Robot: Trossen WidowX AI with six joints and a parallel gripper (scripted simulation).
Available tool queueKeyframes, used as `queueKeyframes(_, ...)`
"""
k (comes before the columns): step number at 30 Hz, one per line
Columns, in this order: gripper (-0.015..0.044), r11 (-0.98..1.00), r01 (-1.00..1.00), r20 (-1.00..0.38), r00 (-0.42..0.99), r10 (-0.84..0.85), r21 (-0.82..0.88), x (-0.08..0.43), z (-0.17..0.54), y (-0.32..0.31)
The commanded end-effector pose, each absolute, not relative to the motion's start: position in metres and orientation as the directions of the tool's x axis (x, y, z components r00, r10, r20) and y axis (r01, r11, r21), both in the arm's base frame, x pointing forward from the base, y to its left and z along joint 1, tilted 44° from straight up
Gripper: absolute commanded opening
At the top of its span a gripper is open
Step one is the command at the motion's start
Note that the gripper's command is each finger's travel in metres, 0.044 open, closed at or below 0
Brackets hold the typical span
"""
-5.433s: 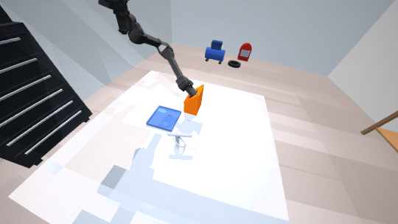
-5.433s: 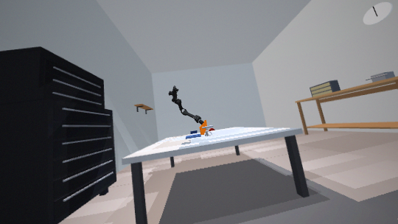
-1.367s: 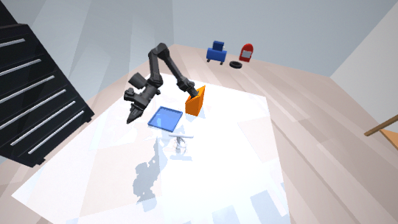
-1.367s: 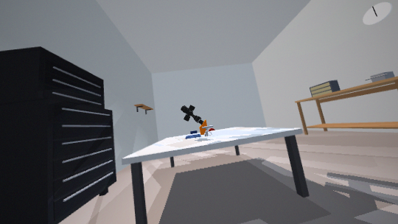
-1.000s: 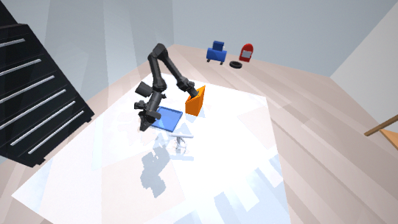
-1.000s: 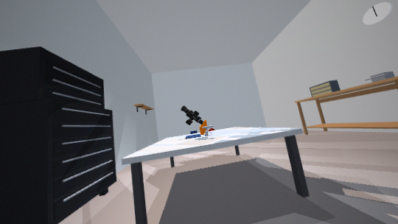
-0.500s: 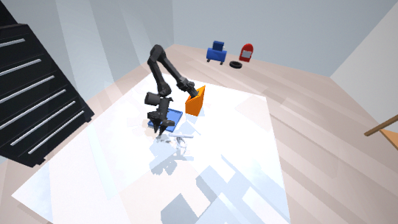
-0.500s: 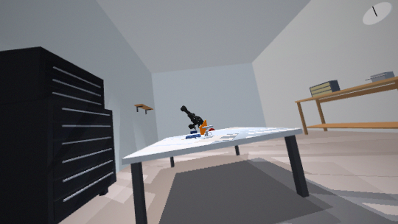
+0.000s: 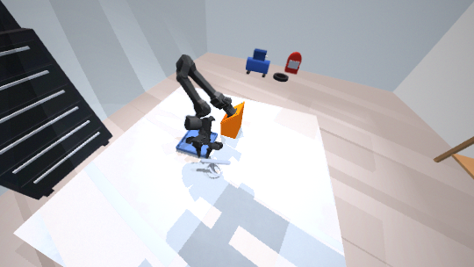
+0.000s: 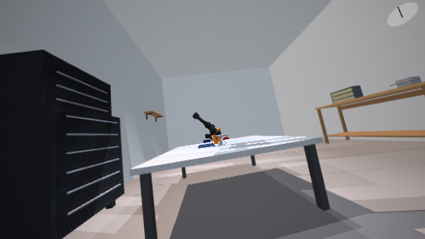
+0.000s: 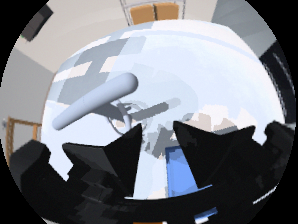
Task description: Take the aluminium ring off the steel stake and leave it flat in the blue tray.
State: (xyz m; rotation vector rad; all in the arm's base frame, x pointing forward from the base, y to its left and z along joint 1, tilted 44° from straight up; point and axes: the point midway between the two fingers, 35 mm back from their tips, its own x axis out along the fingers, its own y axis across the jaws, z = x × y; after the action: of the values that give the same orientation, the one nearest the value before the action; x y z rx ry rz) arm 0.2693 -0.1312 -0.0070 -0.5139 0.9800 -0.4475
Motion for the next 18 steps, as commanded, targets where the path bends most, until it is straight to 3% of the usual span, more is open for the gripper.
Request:
queueKeyframes(1,0.02,0.777,-0.002,-0.693,0.453,-0.561,-0.63,0.254,-0.022,-0.119)
queueKeyframes(9,0.02,0.719,-0.228,-0.734,0.409,-0.542,-0.657,0.228,-0.043,-0.1)
queueKeyframes(18,0.02,0.717,-0.233,-0.735,0.408,-0.541,-0.657,0.229,-0.045,-0.101)
